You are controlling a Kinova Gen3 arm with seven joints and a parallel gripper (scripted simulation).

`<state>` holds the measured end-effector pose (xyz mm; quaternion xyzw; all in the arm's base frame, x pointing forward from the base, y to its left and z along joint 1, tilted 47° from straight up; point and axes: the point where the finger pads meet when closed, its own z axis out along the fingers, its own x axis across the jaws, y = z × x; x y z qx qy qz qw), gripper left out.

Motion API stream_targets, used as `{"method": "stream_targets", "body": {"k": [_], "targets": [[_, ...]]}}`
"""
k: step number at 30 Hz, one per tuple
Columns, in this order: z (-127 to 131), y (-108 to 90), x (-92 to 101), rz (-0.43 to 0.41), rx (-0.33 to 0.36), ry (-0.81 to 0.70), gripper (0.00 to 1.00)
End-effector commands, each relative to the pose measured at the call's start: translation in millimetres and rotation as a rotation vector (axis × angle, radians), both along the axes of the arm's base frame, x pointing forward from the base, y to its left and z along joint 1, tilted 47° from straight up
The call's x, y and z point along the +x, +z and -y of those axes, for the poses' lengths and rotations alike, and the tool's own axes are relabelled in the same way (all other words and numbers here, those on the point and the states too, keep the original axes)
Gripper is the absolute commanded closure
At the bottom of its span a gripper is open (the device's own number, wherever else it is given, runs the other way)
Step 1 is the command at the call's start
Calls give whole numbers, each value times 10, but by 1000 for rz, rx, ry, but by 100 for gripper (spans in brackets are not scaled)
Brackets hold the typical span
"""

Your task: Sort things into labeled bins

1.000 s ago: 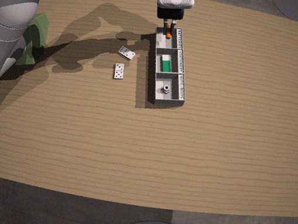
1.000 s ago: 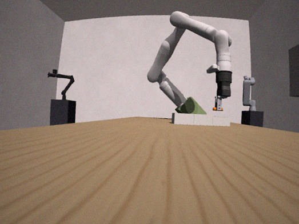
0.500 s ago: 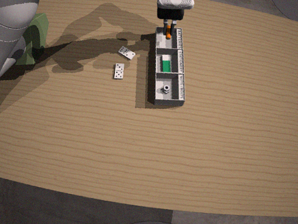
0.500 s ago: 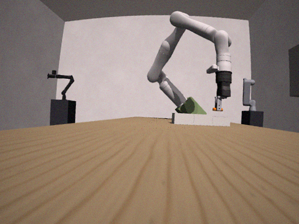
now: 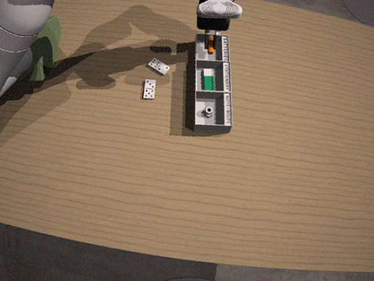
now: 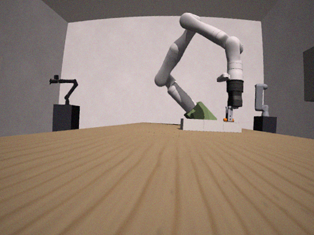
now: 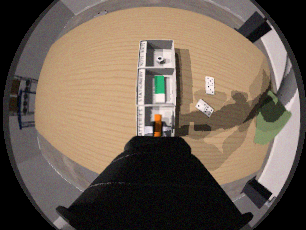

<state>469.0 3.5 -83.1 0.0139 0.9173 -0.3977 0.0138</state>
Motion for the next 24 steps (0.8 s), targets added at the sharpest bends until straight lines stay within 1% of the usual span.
{"method": "stream_targets", "body": {"k": [1,10,24], "targets": [[54,-41,-10,-3,-3,-3,69],[186,-163,-8,-3,-3,-3,69],[199,-171,-11,-3,-3,-3,69]]}}
